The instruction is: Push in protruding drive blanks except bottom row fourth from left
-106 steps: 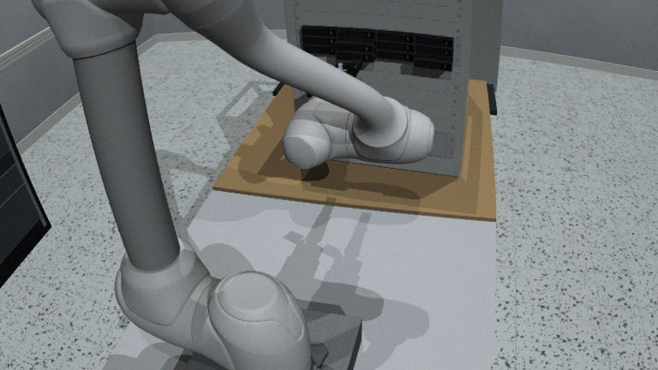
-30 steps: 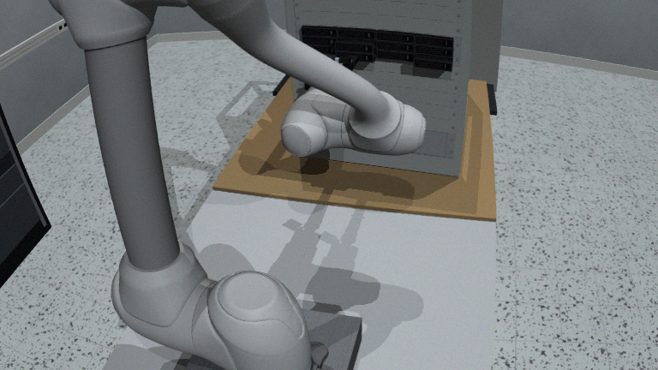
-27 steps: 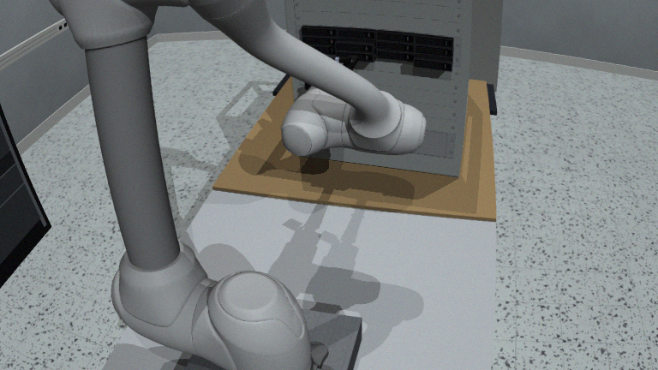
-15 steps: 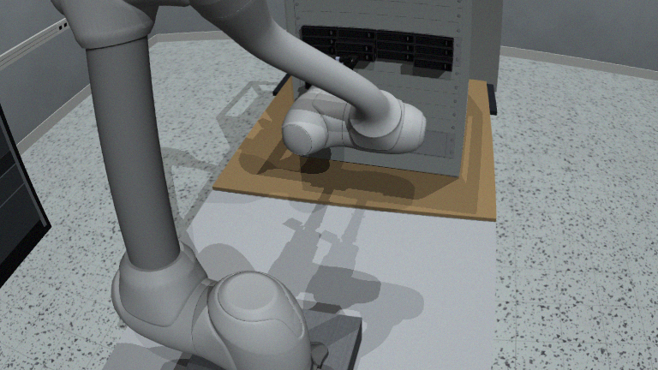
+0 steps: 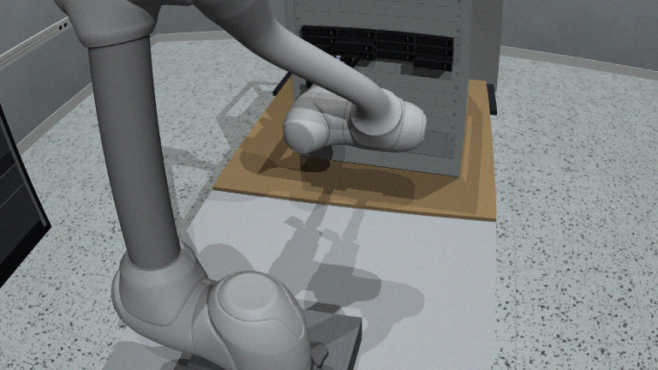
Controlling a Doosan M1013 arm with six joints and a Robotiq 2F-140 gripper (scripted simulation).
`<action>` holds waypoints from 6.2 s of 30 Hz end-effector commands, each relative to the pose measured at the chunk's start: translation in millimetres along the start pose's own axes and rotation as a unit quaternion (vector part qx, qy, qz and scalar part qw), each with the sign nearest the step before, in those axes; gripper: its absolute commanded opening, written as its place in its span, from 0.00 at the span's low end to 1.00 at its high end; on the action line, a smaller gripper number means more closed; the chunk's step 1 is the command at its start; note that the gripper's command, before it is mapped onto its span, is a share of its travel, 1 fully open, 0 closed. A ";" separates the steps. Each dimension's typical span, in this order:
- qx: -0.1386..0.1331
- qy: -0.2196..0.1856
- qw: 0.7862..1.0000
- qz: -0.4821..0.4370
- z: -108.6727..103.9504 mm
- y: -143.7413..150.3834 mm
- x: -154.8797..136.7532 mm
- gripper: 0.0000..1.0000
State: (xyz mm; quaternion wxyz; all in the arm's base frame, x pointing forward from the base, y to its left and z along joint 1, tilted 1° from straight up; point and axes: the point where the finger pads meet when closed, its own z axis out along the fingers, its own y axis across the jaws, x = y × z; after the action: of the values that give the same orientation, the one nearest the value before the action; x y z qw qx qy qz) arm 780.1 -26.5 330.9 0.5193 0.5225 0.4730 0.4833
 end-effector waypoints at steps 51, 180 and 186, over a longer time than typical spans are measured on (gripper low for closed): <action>-0.001 0.000 1.000 0.000 16.1 0.9 0.0 0.10; -0.001 0.000 1.000 0.000 -21.5 29.2 0.0 0.10; -0.001 0.000 1.000 0.000 -21.5 29.2 0.0 0.10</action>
State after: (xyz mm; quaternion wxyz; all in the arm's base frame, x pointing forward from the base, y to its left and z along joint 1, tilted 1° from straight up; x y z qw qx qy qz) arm 758.0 -25.0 359.2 0.5193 0.5225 0.4730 0.4833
